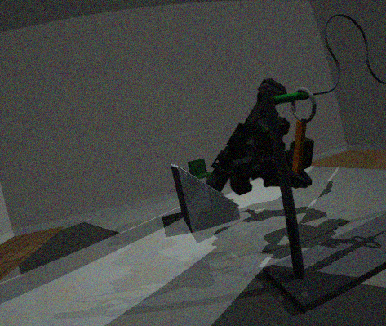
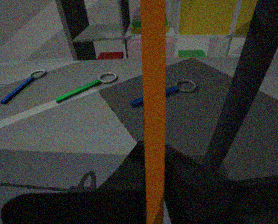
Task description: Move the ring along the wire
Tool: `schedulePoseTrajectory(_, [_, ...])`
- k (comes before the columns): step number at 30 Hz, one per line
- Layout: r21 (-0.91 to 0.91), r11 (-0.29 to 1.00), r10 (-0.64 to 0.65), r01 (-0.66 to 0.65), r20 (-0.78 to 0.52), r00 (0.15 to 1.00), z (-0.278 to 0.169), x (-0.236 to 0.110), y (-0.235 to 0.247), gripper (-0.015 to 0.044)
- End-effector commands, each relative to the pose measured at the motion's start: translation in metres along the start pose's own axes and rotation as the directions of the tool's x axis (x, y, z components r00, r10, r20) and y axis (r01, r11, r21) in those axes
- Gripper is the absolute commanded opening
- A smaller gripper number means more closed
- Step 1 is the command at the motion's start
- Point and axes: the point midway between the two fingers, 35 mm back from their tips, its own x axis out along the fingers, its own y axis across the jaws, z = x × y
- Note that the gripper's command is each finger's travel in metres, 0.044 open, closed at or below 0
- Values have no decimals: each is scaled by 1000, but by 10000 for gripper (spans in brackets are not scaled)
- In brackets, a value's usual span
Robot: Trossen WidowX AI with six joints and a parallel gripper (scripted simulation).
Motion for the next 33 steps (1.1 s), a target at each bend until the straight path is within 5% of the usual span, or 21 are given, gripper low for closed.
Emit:
schedulePoseTrajectory(1, [6,1000,-5,5,2,1000,-1,0,-1,-150])
schedulePoseTrajectory(4, [6,1000,-5,5,2,1000,-1,0,-1,-150])
schedulePoseTrajectory(16, [0,1000,-1,1,0,1000,0,-2,0,160])
schedulePoseTrajectory(33, [6,1000,-8,8,-1,1000,-1,-50,-2,160])
